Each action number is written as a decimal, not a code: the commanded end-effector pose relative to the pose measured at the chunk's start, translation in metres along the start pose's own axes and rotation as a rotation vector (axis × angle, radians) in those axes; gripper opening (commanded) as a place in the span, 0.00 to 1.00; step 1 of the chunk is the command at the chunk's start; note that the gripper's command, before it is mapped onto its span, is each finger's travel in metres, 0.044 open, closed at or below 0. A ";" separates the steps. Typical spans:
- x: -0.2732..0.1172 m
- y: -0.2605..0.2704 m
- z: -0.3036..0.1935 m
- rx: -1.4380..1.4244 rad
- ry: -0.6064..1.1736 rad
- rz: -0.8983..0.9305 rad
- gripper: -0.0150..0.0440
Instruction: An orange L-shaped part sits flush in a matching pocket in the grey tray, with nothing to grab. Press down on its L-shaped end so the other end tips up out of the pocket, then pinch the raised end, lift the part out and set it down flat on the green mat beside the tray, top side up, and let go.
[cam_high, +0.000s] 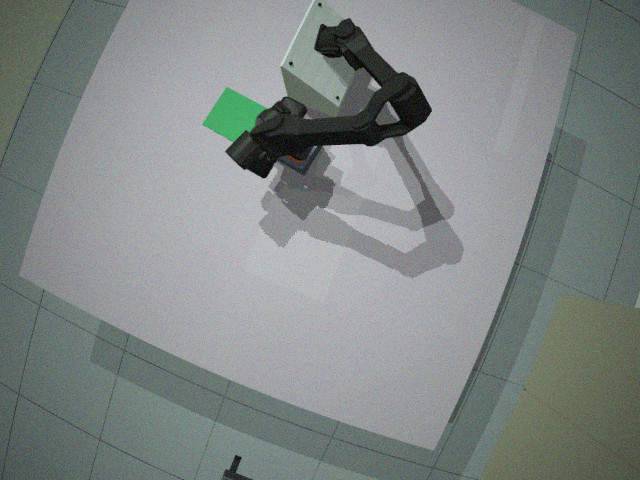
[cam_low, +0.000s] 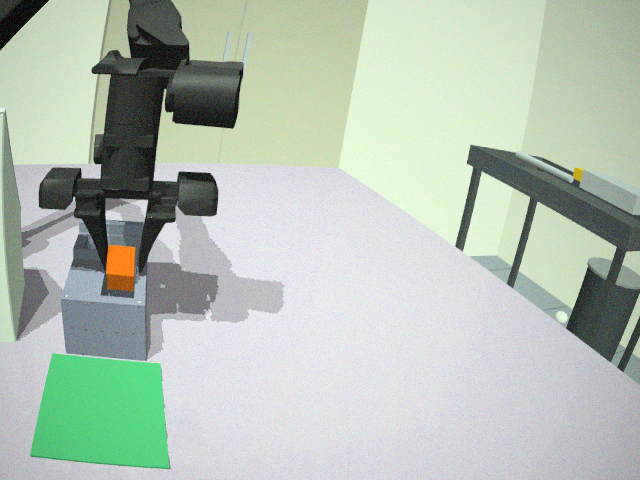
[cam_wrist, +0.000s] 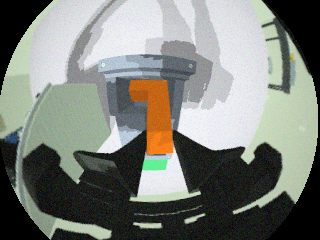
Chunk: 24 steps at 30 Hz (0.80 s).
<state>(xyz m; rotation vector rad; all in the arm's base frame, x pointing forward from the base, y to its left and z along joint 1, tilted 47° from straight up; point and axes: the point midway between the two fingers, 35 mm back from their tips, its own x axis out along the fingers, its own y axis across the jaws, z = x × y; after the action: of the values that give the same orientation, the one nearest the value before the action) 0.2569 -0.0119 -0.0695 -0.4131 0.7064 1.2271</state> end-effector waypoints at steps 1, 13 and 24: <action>0.000 0.000 0.000 -0.002 0.000 0.000 0.50; 0.000 0.000 0.000 -0.002 0.000 0.000 0.25; -0.012 0.001 0.000 0.003 -0.002 0.003 0.25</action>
<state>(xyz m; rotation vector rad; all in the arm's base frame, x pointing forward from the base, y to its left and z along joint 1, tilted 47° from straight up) 0.2525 -0.0157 -0.0648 -0.3977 0.7095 1.2299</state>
